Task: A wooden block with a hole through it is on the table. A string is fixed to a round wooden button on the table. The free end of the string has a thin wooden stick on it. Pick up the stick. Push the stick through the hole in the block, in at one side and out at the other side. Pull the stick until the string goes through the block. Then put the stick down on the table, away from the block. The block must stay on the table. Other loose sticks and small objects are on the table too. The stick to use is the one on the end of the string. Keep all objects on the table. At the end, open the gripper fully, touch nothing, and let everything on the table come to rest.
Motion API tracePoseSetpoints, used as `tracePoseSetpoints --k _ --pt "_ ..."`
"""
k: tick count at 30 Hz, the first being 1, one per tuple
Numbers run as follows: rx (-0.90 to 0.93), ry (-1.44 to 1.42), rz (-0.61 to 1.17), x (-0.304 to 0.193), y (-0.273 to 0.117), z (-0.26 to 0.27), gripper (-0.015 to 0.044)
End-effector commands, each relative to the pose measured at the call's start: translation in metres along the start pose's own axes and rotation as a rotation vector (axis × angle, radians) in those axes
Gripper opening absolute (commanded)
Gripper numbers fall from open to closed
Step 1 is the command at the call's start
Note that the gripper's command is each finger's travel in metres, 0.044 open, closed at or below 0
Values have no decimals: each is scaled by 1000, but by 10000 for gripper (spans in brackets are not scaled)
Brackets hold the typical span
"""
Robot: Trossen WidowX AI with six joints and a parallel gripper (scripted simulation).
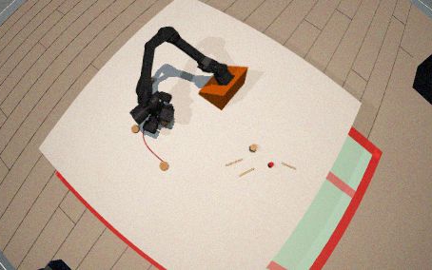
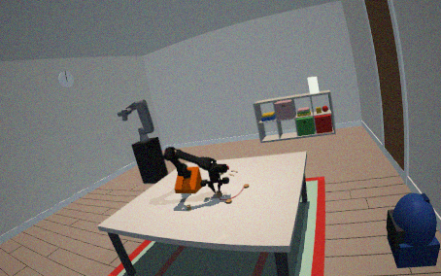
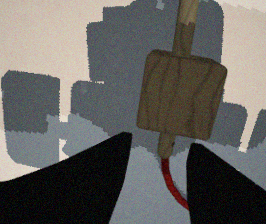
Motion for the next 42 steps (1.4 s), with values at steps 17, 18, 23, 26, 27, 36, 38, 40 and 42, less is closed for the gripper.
tracePoseSetpoints --k 17,18,23,26,27,36,38,40,42 --pt "-37 708 7 12 -58 -6 125" --pt "-37 802 5 14 -58 -6 125" --pt "-37 1274 -4 22 -57 -8 125" --pt "-35 1556 -9 27 -57 -9 125" --pt "-35 1651 -11 28 -57 -9 125" --pt "-31 2262 -20 39 -57 -11 125" --pt "-30 2381 -22 41 -57 -11 125" --pt "-29 2499 -24 43 -57 -11 125" --pt "-28 2619 -25 45 -57 -12 125"
Point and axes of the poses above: the point midway between the two fingers, 35 mm back from their tips, its own y axis out along the fingers, its own z axis across the jaws, x = y × z, the point moved 7 cm from there along -y, back along the fingers, and after that the axes turned 15 degrees about -y, right-handed, at the moved point
